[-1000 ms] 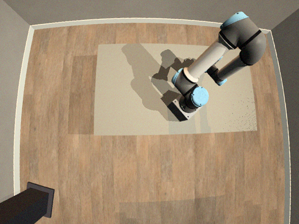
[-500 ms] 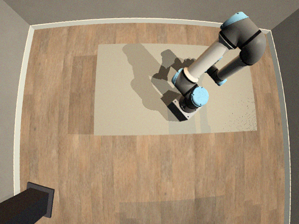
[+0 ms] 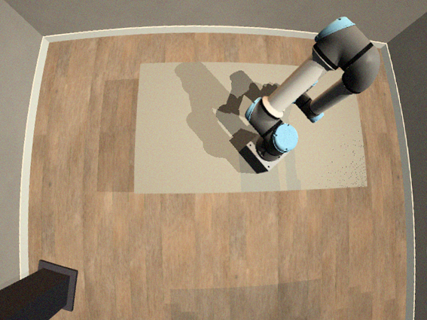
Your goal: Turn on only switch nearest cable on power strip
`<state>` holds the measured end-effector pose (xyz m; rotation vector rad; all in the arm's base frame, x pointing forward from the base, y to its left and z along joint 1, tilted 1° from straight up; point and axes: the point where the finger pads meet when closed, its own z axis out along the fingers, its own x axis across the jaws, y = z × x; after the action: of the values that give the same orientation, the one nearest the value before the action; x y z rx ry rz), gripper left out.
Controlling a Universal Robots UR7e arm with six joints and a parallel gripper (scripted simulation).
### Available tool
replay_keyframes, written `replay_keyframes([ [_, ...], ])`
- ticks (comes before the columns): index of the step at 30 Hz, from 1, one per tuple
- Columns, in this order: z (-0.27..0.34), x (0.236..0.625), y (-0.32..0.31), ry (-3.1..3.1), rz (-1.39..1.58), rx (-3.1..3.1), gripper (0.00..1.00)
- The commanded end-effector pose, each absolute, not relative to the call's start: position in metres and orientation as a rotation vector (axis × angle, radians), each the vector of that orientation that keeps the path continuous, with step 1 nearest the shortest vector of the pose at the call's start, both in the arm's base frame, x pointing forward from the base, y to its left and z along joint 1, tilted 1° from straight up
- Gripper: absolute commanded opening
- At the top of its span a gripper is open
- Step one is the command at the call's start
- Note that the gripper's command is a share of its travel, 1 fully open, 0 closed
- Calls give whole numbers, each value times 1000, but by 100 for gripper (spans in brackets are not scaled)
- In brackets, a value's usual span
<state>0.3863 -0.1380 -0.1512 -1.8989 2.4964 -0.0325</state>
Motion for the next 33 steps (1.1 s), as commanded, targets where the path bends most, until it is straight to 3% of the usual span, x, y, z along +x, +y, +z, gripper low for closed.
replay_keyframes([
  [1, -153, 387, -138, 2496, -32, -1900, 0],
  [33, -148, 387, -138, 2496, -34, -1899, 0],
])
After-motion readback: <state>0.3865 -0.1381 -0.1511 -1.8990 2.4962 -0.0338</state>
